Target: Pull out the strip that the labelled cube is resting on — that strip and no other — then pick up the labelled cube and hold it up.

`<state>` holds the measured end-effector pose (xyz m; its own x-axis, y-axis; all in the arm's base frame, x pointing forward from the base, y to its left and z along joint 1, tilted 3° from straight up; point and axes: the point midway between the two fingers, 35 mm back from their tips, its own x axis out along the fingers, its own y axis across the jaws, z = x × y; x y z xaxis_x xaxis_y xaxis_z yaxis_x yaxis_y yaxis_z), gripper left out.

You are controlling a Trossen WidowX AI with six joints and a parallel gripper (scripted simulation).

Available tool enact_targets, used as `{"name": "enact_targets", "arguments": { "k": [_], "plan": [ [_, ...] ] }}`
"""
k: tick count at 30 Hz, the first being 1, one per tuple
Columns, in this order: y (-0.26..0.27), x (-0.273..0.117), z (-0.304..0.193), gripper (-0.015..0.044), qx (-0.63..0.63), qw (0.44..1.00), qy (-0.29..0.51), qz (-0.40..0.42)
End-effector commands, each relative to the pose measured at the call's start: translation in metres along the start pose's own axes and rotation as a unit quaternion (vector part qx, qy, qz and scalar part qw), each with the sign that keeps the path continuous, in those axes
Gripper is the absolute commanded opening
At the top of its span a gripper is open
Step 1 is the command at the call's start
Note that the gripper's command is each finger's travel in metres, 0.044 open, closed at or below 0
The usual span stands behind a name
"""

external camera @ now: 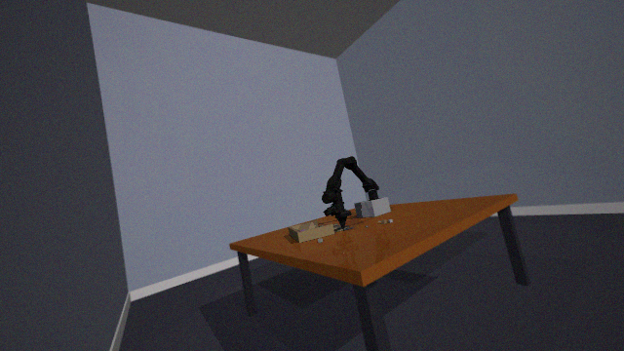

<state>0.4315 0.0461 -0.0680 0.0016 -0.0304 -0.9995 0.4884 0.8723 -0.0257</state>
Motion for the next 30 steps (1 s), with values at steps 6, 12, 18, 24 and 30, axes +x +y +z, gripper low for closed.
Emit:
{"name": "enact_targets", "arguments": {
  "k": [6, 12, 18, 24, 30],
  "plan": [
    [0.001, 0.003, 0.001, 0.0000, -0.002, 1.000, 0.000, 0.001],
    [0.002, 0.003, 0.002, 0.0000, -0.002, 1.000, 0.000, 0.001],
    [0.002, 0.004, 0.003, 0.0000, -0.002, 1.000, 0.000, 0.001],
    [0.002, 0.004, -0.005, 0.0000, -0.002, 1.000, 0.000, 0.001],
    [0.001, 0.004, -0.014, 0.0000, -0.002, 1.000, 0.000, 0.001]
  ]
}}
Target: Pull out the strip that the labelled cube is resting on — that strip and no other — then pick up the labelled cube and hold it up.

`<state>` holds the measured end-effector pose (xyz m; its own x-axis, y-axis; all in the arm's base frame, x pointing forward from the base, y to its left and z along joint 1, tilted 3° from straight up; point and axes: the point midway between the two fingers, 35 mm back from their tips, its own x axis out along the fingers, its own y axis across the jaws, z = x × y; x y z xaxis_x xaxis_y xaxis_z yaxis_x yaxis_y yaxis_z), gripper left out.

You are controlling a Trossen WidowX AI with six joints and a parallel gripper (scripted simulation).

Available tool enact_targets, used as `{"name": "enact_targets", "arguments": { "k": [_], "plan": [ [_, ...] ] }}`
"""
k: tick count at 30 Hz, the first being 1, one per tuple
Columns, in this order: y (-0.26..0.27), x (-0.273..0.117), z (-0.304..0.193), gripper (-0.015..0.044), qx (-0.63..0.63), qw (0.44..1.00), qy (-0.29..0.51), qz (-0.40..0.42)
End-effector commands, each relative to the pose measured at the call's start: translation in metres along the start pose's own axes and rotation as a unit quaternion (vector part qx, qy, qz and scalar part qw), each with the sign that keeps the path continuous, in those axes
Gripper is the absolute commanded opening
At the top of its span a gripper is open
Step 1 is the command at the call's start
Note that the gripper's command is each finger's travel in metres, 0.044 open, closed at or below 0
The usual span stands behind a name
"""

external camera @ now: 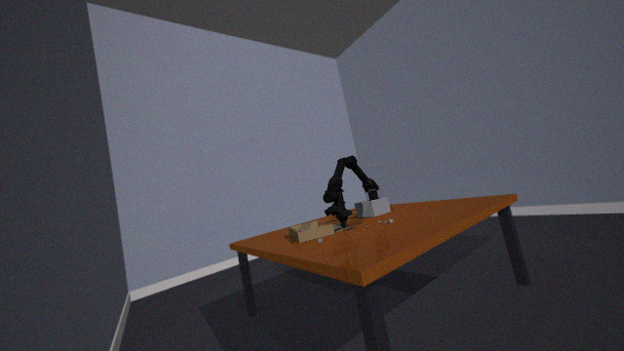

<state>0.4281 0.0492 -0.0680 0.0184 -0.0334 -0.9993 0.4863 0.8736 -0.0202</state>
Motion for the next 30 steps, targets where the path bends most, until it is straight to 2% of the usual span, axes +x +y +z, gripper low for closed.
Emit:
{"name": "enact_targets", "arguments": {
  "k": [1, 30],
  "plan": [
    [0.000, 0.004, -0.011, 0.0000, -0.001, 1.000, 0.009, -0.001],
    [-0.001, 0.006, -0.056, 0.0000, -0.001, 1.000, 0.010, -0.001]
  ]
}}
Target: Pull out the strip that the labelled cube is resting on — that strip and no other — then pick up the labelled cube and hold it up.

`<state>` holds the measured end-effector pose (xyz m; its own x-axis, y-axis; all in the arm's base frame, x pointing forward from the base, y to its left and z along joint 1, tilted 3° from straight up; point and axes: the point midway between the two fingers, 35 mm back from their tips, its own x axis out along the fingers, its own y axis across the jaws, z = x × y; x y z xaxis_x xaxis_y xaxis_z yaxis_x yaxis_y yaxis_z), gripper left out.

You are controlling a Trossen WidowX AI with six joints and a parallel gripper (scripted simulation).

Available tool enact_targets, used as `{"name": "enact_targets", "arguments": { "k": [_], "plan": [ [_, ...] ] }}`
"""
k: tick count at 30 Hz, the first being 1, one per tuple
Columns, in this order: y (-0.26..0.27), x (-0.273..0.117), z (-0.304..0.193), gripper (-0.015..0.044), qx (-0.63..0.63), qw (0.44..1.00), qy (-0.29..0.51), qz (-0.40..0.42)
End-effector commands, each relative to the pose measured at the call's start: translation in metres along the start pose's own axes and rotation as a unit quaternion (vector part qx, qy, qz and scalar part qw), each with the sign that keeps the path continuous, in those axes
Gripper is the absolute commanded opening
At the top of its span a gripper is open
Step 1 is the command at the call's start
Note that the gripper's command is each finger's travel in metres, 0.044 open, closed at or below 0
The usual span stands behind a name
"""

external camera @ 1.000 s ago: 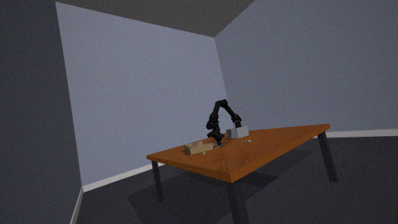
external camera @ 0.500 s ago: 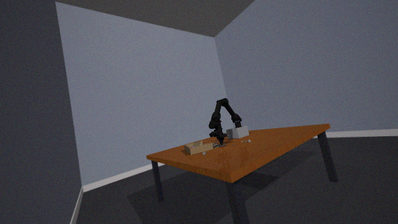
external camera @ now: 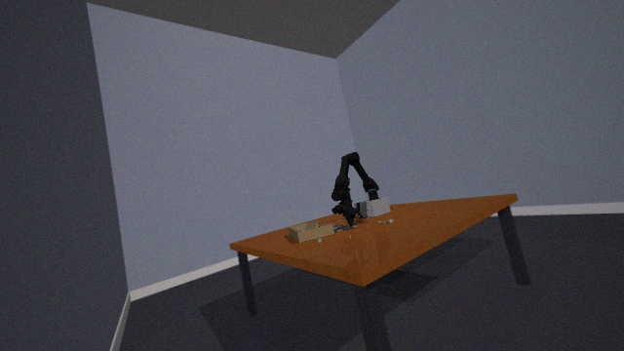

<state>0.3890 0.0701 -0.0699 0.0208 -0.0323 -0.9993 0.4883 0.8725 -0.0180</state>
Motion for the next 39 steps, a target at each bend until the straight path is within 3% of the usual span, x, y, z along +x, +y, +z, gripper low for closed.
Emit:
{"name": "enact_targets", "arguments": {
  "k": [1, 39],
  "plan": [
    [0.000, 0.005, -0.013, 0.0000, -0.002, 1.000, 0.011, -0.002],
    [-0.002, 0.005, -0.073, 0.0000, -0.002, 1.000, 0.014, -0.002]
  ]
}}
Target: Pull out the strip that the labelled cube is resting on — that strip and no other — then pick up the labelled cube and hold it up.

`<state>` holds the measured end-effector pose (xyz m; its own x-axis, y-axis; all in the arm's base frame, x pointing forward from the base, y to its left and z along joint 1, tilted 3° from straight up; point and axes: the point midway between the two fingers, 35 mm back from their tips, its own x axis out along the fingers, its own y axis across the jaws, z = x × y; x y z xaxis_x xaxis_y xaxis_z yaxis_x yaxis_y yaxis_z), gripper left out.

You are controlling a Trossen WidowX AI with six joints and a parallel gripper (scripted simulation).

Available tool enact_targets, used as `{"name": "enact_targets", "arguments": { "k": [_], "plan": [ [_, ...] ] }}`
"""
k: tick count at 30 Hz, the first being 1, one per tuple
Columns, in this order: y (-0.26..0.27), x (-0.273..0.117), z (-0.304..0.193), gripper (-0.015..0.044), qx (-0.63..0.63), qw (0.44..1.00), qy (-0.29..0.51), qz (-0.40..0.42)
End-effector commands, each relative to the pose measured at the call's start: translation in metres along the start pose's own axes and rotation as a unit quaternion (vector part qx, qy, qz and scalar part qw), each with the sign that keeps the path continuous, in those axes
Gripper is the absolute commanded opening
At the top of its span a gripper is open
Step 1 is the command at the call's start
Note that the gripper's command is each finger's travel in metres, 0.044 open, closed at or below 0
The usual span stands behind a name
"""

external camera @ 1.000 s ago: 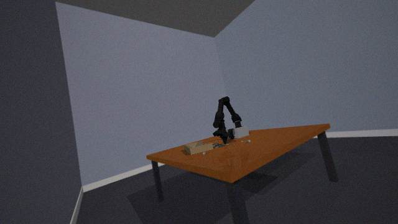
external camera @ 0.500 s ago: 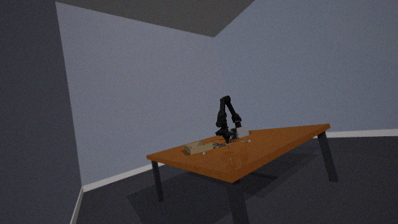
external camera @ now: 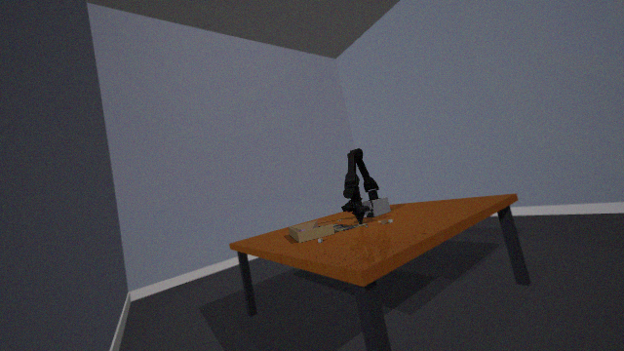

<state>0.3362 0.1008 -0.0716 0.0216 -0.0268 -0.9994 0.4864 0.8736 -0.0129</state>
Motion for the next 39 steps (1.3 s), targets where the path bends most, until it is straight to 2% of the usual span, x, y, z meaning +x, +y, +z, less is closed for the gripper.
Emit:
{"name": "enact_targets", "arguments": {
  "k": [1, 39],
  "plan": [
    [-0.003, 0.006, -0.014, 0.0000, -0.001, 1.000, 0.013, -0.005],
    [-0.005, 0.005, -0.072, 0.0000, -0.001, 1.000, 0.015, -0.005]
  ]
}}
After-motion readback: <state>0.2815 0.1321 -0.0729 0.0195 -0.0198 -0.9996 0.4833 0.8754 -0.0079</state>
